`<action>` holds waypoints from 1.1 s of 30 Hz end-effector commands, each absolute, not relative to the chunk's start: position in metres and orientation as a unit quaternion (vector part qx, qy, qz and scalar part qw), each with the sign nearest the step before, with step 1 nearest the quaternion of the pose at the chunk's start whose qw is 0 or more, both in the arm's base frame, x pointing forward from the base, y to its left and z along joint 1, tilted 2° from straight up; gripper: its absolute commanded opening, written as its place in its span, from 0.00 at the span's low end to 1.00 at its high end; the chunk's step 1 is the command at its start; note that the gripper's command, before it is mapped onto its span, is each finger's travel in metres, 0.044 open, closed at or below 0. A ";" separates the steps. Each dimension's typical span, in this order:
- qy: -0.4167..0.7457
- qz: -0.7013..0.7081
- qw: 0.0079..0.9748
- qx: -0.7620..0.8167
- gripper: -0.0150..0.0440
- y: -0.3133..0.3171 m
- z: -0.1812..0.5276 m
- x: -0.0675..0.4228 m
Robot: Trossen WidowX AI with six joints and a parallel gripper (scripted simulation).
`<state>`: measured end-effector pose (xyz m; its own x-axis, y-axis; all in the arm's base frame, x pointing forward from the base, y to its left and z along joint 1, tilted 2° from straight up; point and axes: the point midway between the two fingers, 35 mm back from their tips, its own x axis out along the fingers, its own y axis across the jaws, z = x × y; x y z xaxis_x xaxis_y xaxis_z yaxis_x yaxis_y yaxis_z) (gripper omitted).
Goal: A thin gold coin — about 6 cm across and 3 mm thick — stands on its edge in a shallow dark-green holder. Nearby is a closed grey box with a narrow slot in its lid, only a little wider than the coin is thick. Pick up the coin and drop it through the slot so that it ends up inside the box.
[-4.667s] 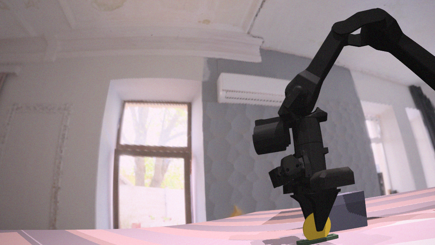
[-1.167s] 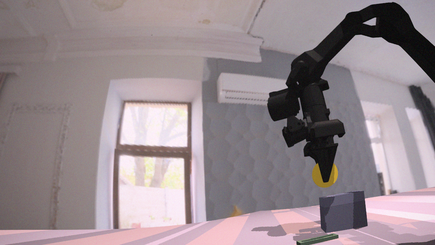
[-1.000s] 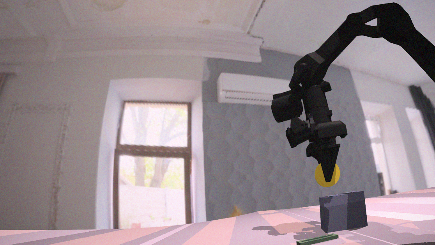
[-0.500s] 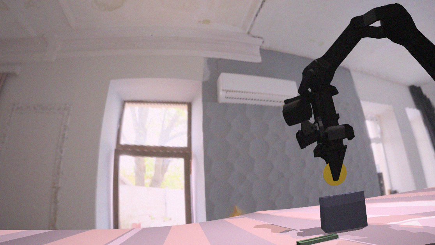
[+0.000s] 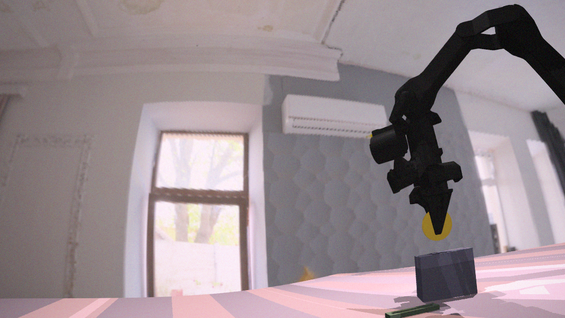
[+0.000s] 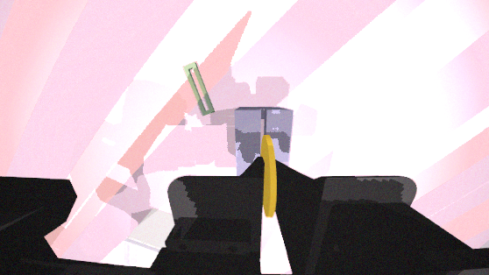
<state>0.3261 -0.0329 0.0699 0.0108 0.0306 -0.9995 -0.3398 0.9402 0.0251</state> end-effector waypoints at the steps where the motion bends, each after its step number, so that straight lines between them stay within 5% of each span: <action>1: 0.691 0.131 0.702 -0.111 0.25 -0.033 0.070 0.326; 33: 0.689 0.131 0.703 -0.112 0.25 -0.036 0.064 0.322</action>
